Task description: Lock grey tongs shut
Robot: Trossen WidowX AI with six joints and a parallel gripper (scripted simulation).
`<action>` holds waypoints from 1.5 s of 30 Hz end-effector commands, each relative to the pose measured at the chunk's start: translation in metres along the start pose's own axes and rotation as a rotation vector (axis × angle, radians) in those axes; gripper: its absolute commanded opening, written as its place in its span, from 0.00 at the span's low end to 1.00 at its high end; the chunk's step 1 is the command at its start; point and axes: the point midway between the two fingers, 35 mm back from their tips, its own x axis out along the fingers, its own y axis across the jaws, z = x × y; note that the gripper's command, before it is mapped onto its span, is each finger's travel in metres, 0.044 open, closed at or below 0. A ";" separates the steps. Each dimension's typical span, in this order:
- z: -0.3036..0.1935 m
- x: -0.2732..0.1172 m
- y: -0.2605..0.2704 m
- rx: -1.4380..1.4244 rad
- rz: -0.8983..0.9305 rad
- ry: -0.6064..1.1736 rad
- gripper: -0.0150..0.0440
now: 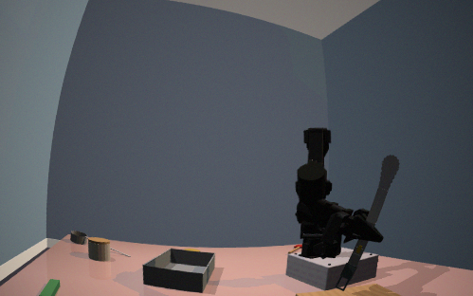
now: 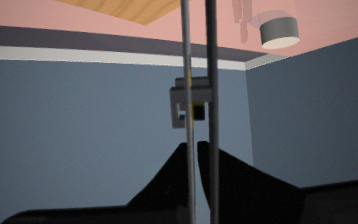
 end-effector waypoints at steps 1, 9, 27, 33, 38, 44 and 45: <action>-0.002 -0.001 -0.001 -0.003 -0.004 0.012 0.00; -0.002 -0.001 -0.001 -0.003 -0.004 0.012 0.00; -0.002 -0.001 -0.001 -0.003 -0.004 0.012 0.00; -0.001 0.004 0.003 0.017 0.002 -0.027 0.00; 0.001 0.015 0.010 0.051 0.010 -0.108 0.00; 0.005 0.026 0.015 0.087 0.018 -0.213 0.00; 0.005 0.028 0.016 0.088 0.018 -0.231 0.00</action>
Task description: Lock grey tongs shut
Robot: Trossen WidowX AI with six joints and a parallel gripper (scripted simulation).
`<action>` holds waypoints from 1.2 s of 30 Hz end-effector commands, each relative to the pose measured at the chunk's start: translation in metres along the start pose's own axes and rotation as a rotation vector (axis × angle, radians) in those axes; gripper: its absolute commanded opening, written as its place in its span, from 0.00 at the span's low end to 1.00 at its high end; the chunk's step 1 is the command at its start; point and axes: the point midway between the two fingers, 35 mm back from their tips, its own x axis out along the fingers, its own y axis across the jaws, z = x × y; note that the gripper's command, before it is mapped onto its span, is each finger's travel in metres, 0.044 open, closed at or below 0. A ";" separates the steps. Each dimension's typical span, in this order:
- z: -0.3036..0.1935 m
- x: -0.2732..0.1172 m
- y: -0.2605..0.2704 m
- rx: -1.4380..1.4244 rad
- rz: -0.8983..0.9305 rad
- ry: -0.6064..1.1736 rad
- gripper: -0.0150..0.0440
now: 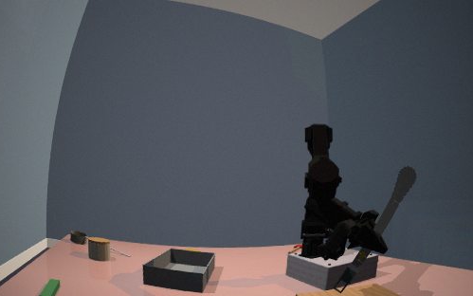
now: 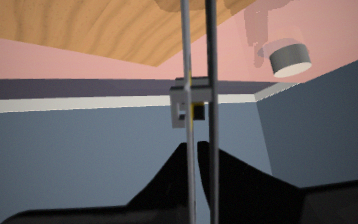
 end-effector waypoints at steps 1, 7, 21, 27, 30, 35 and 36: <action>-0.005 0.008 0.005 0.002 0.008 -0.069 0.00; -0.003 0.017 0.007 0.025 0.016 -0.181 0.00; 0.001 0.030 0.005 0.037 0.027 -0.458 0.00; 0.002 0.031 0.002 0.027 0.030 -0.582 0.00; 0.002 0.031 0.000 0.014 0.031 -0.642 0.00; 0.001 0.029 -0.004 -0.006 0.034 -0.749 0.00; 0.001 0.028 -0.004 -0.011 0.034 -0.770 0.00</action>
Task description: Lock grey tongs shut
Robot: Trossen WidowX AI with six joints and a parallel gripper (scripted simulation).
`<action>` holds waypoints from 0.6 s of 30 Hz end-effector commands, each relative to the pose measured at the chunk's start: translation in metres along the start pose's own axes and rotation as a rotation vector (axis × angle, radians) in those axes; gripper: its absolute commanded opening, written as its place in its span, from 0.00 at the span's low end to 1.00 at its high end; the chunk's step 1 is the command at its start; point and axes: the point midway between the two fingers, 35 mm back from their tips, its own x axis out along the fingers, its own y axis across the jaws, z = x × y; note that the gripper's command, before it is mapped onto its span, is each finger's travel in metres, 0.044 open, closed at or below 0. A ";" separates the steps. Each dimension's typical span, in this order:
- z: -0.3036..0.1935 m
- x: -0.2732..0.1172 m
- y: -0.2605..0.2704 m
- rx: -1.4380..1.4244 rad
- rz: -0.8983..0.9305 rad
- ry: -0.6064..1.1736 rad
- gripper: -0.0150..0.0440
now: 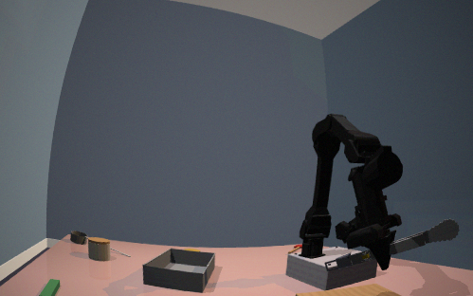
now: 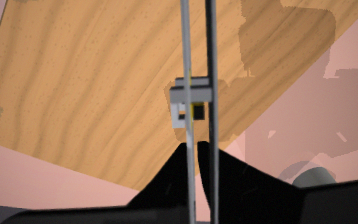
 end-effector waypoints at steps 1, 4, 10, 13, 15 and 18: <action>-0.003 -0.005 -0.002 -0.032 0.020 -0.084 0.00; -0.002 -0.008 -0.004 -0.048 0.028 -0.148 0.00; 0.000 -0.015 -0.009 -0.088 0.047 -0.275 0.00; 0.001 -0.017 -0.010 -0.099 0.052 -0.307 0.00; 0.001 -0.017 -0.010 -0.099 0.052 -0.307 0.00; 0.001 -0.017 -0.010 -0.099 0.052 -0.307 0.00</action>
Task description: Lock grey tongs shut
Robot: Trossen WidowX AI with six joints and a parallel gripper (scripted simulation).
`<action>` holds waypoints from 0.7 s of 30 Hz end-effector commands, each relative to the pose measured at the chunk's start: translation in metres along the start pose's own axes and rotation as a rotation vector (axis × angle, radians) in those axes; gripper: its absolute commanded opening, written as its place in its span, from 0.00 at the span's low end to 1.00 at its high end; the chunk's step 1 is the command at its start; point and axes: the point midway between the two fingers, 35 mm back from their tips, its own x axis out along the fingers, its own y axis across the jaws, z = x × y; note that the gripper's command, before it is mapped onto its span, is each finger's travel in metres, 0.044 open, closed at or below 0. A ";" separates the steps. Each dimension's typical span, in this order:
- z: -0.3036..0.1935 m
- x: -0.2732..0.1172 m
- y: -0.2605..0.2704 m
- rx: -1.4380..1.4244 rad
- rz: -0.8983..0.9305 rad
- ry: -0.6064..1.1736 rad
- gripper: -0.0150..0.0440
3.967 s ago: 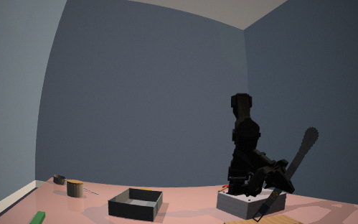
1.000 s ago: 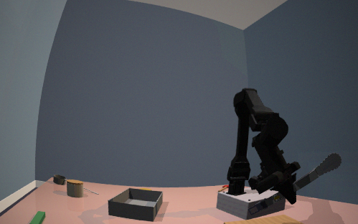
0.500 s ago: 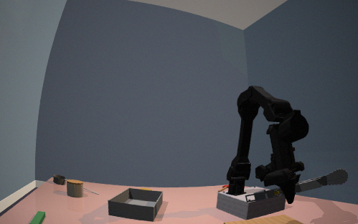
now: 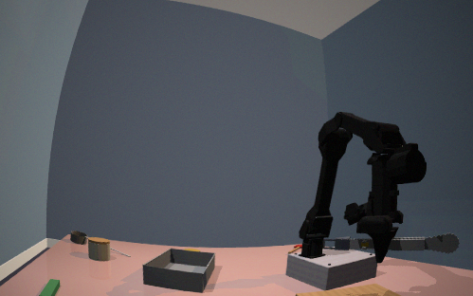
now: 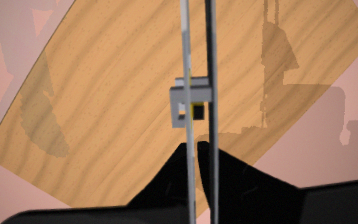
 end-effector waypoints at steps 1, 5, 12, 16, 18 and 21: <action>-0.001 -0.004 0.002 -0.011 0.013 -0.009 0.00; -0.001 -0.003 0.002 -0.011 0.013 -0.009 0.00; -0.002 0.007 0.003 -0.011 0.013 -0.009 0.00; -0.003 0.013 0.003 -0.011 0.013 -0.009 0.00; -0.003 0.017 0.003 -0.011 0.013 -0.009 0.00; -0.003 0.021 0.004 -0.011 0.013 -0.009 0.00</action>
